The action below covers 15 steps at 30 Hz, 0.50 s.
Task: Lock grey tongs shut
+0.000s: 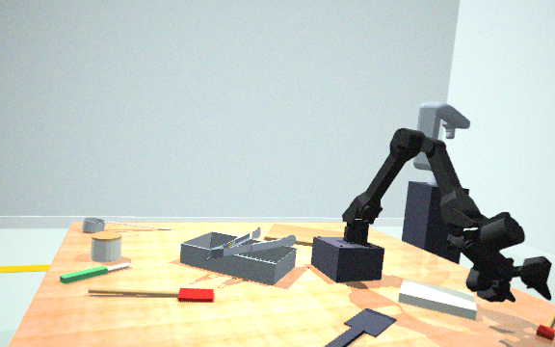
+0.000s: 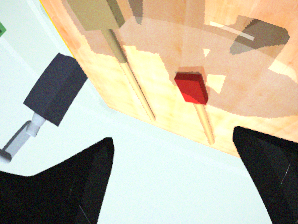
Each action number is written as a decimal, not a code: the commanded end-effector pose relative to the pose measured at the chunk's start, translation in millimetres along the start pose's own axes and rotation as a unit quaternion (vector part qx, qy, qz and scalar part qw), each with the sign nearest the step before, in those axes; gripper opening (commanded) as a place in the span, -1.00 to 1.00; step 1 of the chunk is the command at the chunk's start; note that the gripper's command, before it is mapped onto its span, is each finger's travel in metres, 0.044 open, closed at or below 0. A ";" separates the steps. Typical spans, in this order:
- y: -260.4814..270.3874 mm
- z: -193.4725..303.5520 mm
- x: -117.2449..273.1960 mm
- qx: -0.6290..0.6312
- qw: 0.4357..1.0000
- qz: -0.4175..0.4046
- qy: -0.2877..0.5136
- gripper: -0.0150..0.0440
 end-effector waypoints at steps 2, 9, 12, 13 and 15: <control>1.2 -1.2 2.2 -0.001 1.000 -0.003 -0.001 1.00; 27.4 -46.2 57.4 0.033 0.995 -0.065 -0.066 1.00; 35.7 -73.4 93.5 0.056 0.989 -0.088 -0.108 1.00; 37.9 -82.5 106.2 0.063 0.986 -0.095 -0.124 1.00; 39.7 -100.2 131.0 0.076 0.980 -0.105 -0.153 1.00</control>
Point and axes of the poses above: the point midway between the two fingers, 35 mm back from their tips, its own x axis back along the fingers, its own y axis across the jaws, z = x × y, the point moved 5 cm from there along x, back along the fingers, and after that the axes turned 15 degrees about -x, right-handed, at the moved point
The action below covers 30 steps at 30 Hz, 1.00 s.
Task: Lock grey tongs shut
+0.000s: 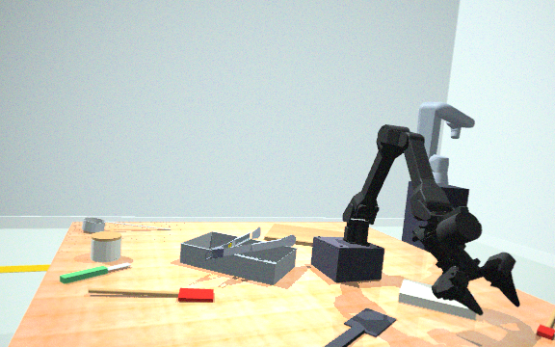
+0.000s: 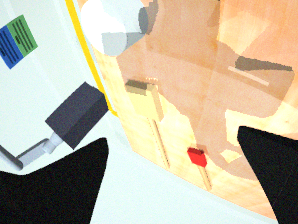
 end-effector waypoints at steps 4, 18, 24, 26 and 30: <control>13.1 -77.4 82.1 0.058 0.991 -0.039 -0.113 1.00; -23.2 -166.3 205.4 0.071 0.964 -0.023 -0.255 1.00; -66.7 -202.6 279.5 0.107 0.940 0.032 -0.323 1.00; -84.5 -211.5 302.8 0.115 0.932 0.058 -0.338 1.00; -122.9 -223.1 346.2 0.128 0.919 0.112 -0.356 1.00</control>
Point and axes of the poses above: the point midway between the two fingers, 35 mm back from their tips, its own x axis back along the fingers, its own y axis across the jaws, z = x × y, the point moved 5 cm from there along x, back along the fingers, and after that the axes turned 15 degrees about -x, right-handed, at the moved point
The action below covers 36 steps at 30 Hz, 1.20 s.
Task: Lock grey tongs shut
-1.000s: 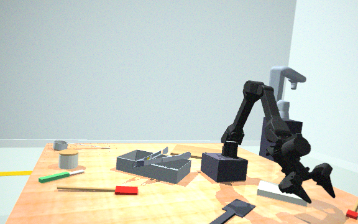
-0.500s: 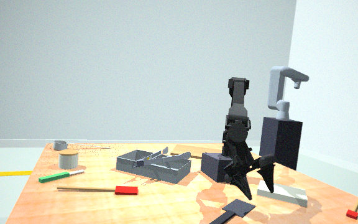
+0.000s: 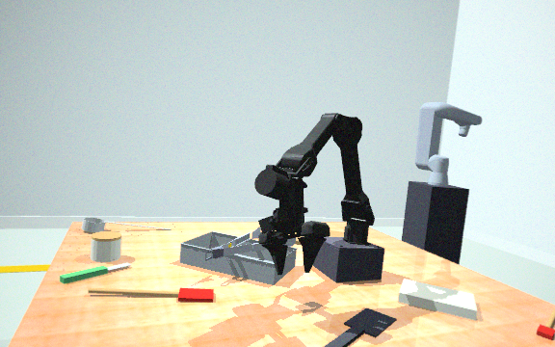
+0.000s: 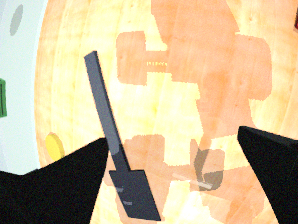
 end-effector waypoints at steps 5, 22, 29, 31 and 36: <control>-99.2 -42.1 57.6 0.056 0.993 0.098 -0.021 1.00; -236.1 -36.4 141.0 0.147 0.965 0.207 0.063 1.00; -235.0 -40.4 140.4 0.147 0.965 0.207 0.063 1.00; -235.0 -40.4 140.4 0.147 0.965 0.207 0.063 1.00; -235.7 -40.6 138.9 0.147 0.965 0.207 0.063 1.00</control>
Point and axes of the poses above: the point midway between the two fingers, 35 mm back from their tips, its own x axis back along the fingers, its own y axis across the jaws, z = x × y, the point moved 5 cm from there along x, back along the fingers, and after that the axes turned 15 degrees about -x, right-handed, at the moved point
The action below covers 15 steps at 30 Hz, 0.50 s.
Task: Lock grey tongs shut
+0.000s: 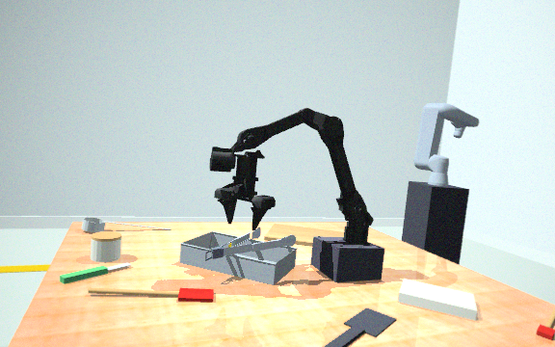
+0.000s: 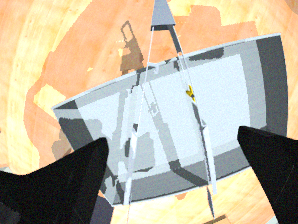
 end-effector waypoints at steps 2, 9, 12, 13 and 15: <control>-1.2 -1.0 -4.0 0.003 1.000 0.002 0.002 1.00; -1.8 -2.3 -15.4 0.003 1.000 0.002 0.002 1.00; -2.0 -2.7 -20.4 0.003 1.000 0.002 0.002 1.00; -2.1 -2.9 -22.1 0.003 1.000 0.002 0.002 1.00; -2.2 -3.1 -25.4 0.003 1.000 0.002 0.002 1.00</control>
Point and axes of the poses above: the point midway between the two fingers, 35 mm back from their tips, its own x axis back along the fingers, its own y axis across the jaws, z = x × y, the point moved 5 cm from there along x, back along the fingers, and after that the axes turned 15 degrees about -x, right-handed, at the moved point
